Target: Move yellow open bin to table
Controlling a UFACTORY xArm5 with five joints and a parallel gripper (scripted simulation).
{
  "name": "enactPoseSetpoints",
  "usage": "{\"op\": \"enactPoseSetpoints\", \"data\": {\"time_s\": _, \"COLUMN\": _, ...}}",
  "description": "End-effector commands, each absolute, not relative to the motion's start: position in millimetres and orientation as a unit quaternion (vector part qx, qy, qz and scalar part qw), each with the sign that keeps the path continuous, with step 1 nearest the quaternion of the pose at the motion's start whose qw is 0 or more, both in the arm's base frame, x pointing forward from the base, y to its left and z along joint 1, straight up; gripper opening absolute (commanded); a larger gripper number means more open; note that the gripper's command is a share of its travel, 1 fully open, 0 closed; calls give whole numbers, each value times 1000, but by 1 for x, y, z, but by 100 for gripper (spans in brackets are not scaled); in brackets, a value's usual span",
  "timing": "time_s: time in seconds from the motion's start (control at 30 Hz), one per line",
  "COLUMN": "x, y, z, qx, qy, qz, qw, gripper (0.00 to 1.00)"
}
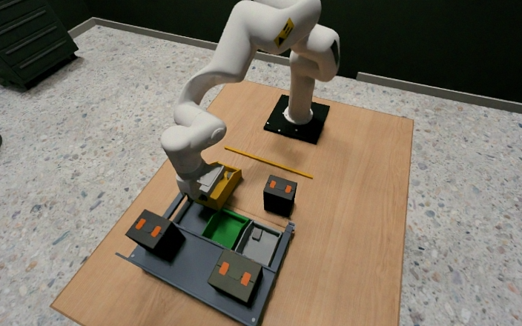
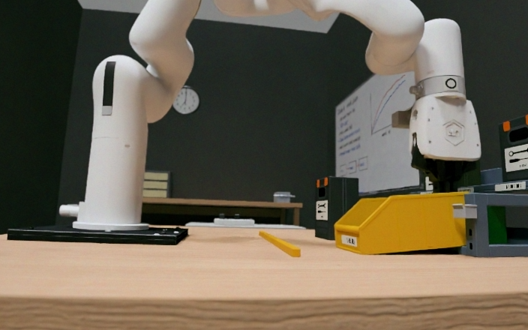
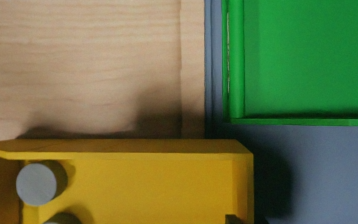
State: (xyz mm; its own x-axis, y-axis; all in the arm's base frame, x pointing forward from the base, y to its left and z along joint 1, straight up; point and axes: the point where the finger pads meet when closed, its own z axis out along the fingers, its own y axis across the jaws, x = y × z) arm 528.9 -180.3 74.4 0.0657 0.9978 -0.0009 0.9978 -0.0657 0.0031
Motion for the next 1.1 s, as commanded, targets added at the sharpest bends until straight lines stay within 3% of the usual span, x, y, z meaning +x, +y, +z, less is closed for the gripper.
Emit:
{"op": "enactPoseSetpoints", "data": {"time_s": 0.0, "x": 530, "y": -181, "z": 76, "qx": 730, "qy": 683, "qz": 2, "qw": 3, "gripper": 6}}
{"op": "enactPoseSetpoints", "data": {"time_s": 1.07, "x": 530, "y": -181, "z": 76, "qx": 730, "qy": 683, "qz": 2, "qw": 3, "gripper": 3}}
